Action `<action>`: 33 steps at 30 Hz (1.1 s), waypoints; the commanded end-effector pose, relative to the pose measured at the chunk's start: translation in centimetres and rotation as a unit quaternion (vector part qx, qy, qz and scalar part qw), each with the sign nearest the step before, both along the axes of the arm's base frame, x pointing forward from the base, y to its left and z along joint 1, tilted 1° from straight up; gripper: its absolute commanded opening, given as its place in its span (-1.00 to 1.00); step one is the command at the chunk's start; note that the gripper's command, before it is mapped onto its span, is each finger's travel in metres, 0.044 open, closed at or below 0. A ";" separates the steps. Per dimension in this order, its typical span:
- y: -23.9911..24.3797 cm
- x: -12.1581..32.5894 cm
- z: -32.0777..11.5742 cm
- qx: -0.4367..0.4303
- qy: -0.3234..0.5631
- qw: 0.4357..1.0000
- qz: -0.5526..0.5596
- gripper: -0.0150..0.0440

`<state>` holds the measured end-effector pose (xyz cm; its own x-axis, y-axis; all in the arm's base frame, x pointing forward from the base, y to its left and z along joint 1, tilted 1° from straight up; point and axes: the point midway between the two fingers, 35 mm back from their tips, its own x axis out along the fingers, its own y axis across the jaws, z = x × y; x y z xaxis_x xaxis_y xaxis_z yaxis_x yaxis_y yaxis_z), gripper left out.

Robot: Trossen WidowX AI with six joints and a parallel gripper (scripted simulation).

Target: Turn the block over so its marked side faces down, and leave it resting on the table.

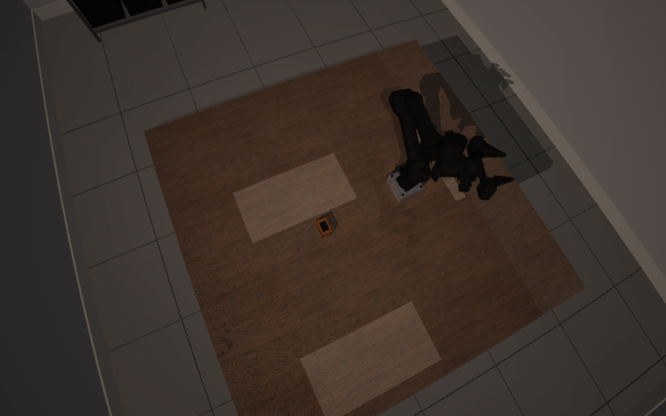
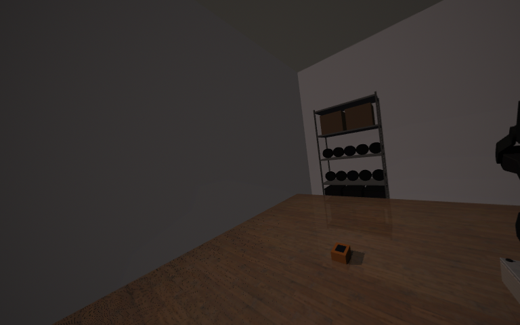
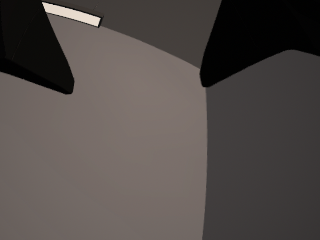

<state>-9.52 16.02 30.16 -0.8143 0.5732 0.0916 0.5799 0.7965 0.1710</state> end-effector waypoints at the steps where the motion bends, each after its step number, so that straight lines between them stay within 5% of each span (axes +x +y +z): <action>1: 0.2 0.2 0.0 -0.006 0.003 1.000 -0.004 0.95; 9: 5.7 6.4 0.2 -0.220 0.182 0.947 -0.144 1.00; 14: 8.9 13.0 -0.2 -0.362 0.371 0.818 -0.250 1.00; 23: 9.6 27.7 -4.1 -0.441 0.716 0.392 -0.374 1.00; 33: 1.1 40.7 -11.4 -0.233 0.900 -0.143 -0.340 1.00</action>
<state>28.09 20.53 21.04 0.3531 0.7015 -0.6190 -0.8620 -0.0133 -0.5067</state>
